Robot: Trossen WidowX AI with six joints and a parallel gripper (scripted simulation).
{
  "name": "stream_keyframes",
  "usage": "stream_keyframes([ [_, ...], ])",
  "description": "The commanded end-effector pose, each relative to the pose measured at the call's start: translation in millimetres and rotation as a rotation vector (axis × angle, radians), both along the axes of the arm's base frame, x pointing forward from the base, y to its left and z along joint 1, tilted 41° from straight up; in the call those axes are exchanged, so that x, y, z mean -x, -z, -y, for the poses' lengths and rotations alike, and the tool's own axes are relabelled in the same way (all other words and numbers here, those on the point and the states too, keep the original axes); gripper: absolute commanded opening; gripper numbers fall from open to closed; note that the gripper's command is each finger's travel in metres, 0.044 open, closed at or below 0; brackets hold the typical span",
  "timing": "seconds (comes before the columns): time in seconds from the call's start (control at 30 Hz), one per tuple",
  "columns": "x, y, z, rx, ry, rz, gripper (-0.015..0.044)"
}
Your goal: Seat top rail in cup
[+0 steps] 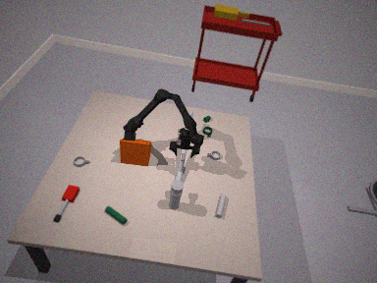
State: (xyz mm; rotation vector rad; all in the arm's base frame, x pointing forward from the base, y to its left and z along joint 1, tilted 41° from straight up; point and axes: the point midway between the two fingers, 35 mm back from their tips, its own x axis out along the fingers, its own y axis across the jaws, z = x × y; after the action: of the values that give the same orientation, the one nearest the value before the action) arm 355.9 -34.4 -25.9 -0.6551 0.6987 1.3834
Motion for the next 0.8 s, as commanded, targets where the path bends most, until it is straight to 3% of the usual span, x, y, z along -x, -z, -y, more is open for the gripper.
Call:
stream_keyframes([
  [0.0, 4, 19, -16, -0.012, -0.008, -0.026, 0.044],
  [0.77, 3, 41, -35, -0.012, -0.008, -0.026, 0.044],
])
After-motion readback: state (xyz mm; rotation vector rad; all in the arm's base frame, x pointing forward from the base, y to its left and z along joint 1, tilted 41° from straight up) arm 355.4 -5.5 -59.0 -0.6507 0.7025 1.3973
